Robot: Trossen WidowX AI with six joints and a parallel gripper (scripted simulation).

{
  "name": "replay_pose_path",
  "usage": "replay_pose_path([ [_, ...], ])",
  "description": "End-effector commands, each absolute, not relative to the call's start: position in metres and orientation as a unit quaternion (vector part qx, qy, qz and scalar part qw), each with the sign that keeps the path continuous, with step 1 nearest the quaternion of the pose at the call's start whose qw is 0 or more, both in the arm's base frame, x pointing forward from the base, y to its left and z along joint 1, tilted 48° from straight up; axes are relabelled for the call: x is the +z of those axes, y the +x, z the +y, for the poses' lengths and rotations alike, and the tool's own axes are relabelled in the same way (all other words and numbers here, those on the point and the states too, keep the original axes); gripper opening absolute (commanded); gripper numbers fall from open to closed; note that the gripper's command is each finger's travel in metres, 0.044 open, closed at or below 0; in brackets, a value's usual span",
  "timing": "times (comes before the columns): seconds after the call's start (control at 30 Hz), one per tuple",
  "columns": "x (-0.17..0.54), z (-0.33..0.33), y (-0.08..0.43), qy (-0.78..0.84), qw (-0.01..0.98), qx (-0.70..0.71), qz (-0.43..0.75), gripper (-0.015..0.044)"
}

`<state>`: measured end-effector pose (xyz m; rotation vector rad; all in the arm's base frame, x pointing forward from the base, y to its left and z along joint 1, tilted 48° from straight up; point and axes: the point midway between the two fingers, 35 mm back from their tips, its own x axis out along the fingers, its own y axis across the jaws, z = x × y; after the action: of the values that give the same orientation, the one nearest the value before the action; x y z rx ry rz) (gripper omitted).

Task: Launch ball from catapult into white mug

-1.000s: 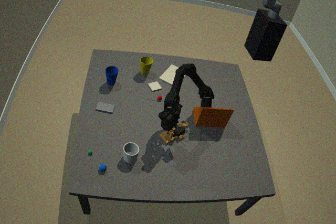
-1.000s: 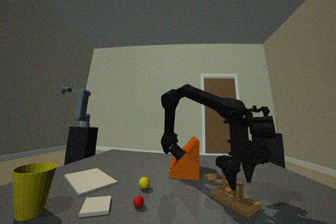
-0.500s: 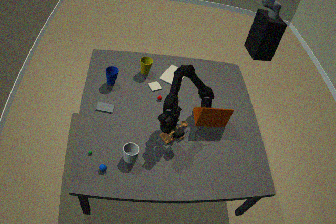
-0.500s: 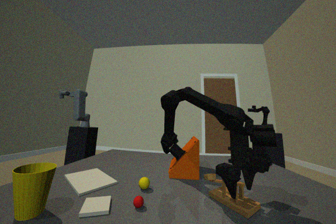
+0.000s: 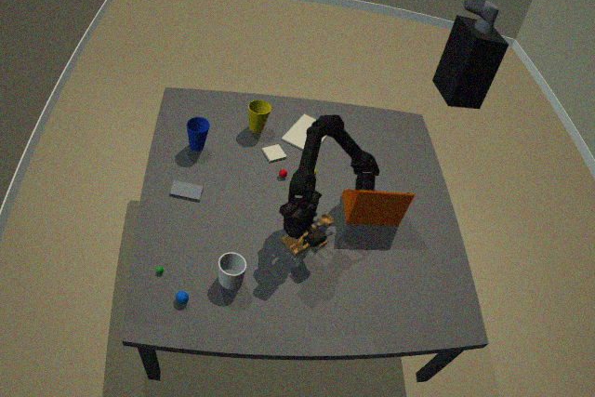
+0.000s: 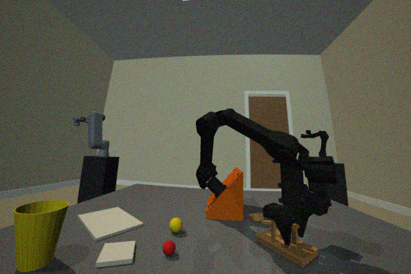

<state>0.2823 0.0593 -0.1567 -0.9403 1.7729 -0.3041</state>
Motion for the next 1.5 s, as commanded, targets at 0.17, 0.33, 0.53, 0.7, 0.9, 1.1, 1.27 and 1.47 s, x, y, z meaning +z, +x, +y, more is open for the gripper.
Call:
replay_pose_path([
  [0.17, -0.156, 0.06, 0.283, -0.393, 0.528, -0.127, 0.742, 0.0112],
  [0.33, -0.149, 0.068, 0.285, -0.393, 0.528, -0.127, 0.742, 0.0039],
  [0.53, -0.123, 0.096, 0.289, -0.393, 0.528, -0.126, 0.742, 0.0],
  [0.7, -0.125, 0.094, 0.289, -0.395, 0.527, -0.126, 0.742, 0.0],
  [0.9, -0.132, 0.086, 0.288, -0.395, 0.526, -0.126, 0.742, 0.0],
  [1.1, -0.139, 0.079, 0.287, -0.396, 0.526, -0.126, 0.742, 0.0],
  [1.27, -0.145, 0.073, 0.286, -0.396, 0.526, -0.126, 0.742, 0.0],
  [1.47, -0.151, 0.066, 0.285, -0.397, 0.525, -0.126, 0.742, 0.0],
])
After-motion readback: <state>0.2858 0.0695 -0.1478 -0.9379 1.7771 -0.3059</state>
